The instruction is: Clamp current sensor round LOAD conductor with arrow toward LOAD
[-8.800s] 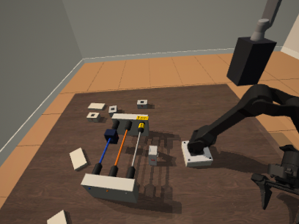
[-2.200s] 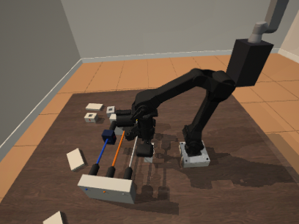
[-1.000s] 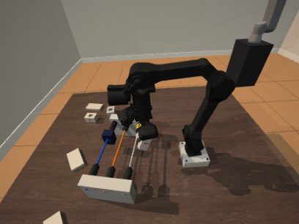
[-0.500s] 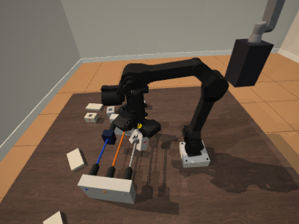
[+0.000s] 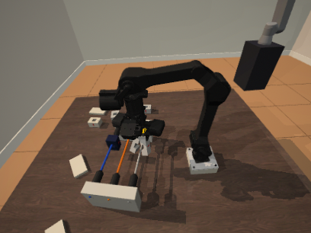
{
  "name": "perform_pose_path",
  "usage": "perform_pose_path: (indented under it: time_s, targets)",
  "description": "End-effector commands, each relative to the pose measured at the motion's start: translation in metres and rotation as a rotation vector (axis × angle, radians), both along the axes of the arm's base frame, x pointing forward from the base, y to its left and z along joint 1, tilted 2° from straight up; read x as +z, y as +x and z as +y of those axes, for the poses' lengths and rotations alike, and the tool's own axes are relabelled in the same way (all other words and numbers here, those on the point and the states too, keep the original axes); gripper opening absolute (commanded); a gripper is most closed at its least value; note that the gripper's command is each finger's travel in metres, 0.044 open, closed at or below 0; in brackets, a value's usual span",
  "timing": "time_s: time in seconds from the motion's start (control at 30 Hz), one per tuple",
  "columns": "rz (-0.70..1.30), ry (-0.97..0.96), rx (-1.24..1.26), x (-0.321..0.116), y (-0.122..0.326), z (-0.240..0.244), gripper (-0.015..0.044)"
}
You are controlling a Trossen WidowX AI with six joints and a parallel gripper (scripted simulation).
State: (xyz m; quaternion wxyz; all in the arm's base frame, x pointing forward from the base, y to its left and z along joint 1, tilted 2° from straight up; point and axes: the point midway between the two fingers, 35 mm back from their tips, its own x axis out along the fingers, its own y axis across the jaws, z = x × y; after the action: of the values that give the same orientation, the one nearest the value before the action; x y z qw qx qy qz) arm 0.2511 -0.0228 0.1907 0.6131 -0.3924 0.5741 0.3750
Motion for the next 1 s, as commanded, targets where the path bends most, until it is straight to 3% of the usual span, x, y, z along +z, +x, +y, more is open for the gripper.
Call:
perform_pose_path:
  time_s: [0.0, 0.97]
  targets:
    - [-0.009, -0.01, 0.122, 0.001, 0.006, -0.002, 0.0]
    - [-0.01, -0.015, 0.206, -0.036, 0.014, -0.003, 0.0]
